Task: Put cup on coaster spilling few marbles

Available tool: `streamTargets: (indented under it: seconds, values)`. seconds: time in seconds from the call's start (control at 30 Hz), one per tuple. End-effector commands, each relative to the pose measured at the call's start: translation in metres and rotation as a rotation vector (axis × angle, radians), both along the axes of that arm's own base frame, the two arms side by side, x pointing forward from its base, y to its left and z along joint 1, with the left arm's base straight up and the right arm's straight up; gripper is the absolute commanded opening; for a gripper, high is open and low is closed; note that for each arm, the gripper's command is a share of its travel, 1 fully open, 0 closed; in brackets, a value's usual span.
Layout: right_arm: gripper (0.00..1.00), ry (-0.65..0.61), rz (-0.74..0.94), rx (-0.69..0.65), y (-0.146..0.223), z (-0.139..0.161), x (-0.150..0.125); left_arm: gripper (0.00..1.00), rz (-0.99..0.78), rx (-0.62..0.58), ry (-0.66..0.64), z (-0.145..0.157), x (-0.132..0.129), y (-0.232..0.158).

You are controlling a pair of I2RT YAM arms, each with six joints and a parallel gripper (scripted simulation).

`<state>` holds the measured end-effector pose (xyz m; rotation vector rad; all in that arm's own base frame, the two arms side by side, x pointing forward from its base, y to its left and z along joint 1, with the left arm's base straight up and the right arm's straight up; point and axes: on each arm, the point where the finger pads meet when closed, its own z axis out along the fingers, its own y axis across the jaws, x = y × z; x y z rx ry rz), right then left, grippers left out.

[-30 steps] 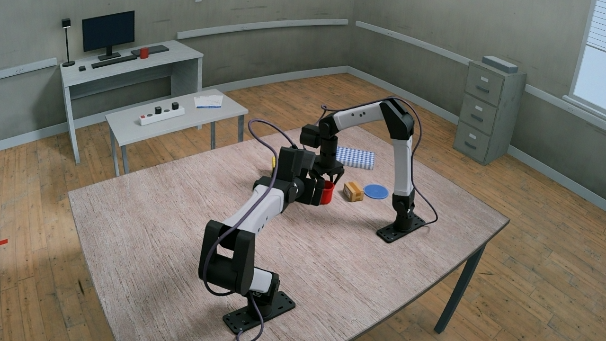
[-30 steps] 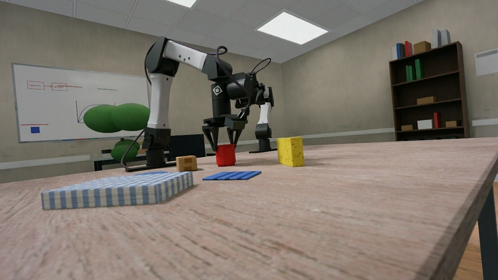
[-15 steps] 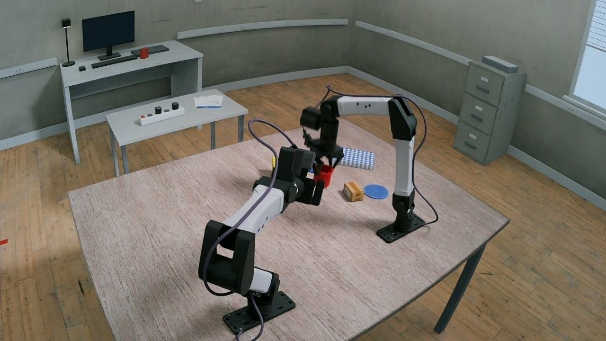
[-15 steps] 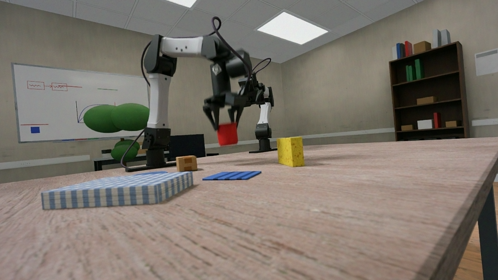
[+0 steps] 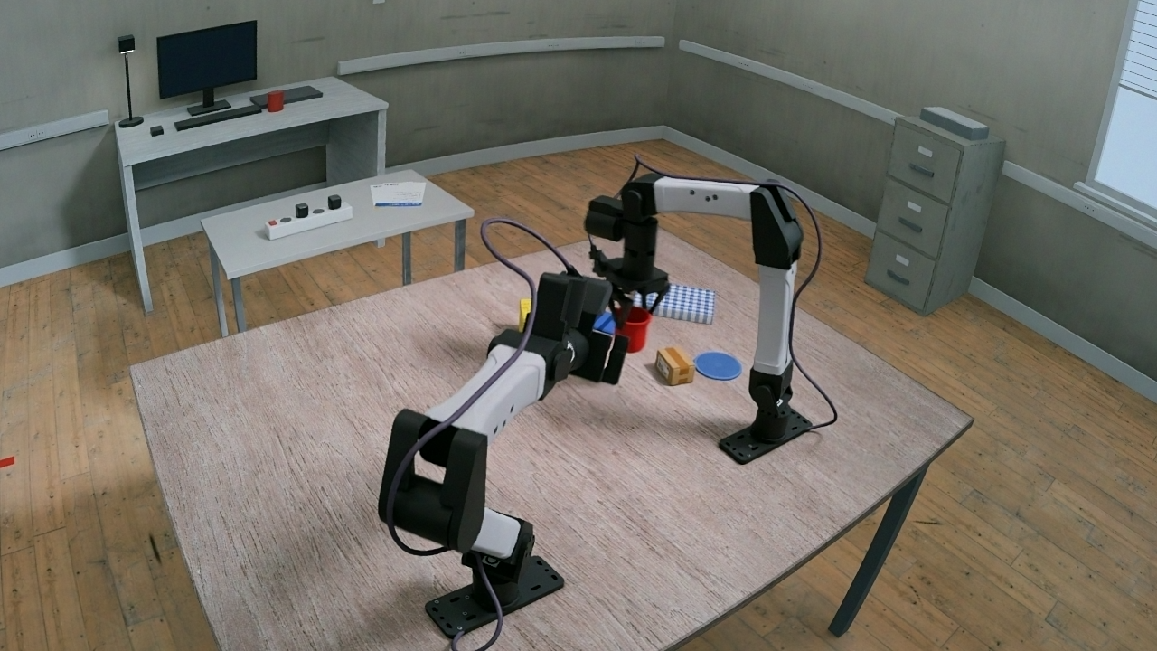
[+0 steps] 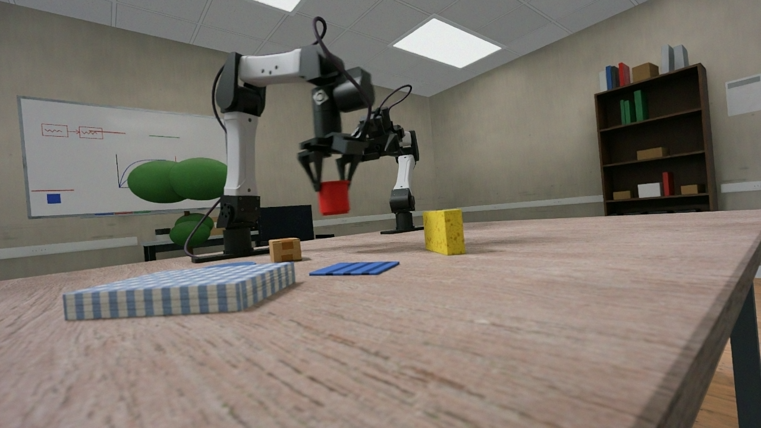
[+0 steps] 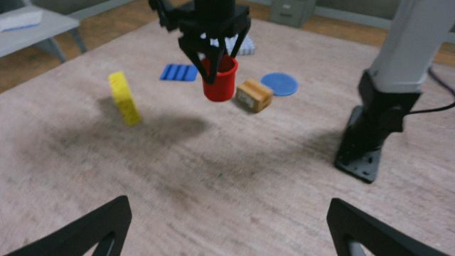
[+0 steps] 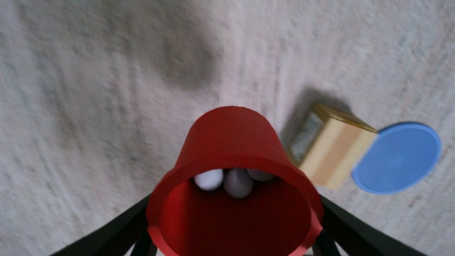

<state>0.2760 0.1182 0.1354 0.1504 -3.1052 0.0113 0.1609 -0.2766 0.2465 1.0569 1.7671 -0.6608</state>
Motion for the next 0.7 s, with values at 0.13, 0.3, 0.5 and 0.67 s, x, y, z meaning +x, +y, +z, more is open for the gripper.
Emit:
streamTargets:
  seconds: [0.13,0.3,0.5,0.67]
  values:
    - [0.65,-0.07,0.068,0.015,-0.069,0.011,-0.011,1.0,-0.131,-0.149,-0.083,0.06,-0.008,-0.044]
    - [0.65,-0.066,0.065,0.01,-0.103,0.007,-0.021,1.0,-0.162,-0.159,-0.085,0.066,-0.01,-0.053]
    - [0.65,-0.063,0.037,0.004,-0.152,0.002,-0.036,1.0,-0.208,-0.169,-0.083,0.073,-0.015,-0.07]
    - [0.65,-0.063,0.009,-0.001,-0.179,0.0,-0.043,1.0,-0.229,-0.17,-0.079,0.076,-0.017,-0.082]
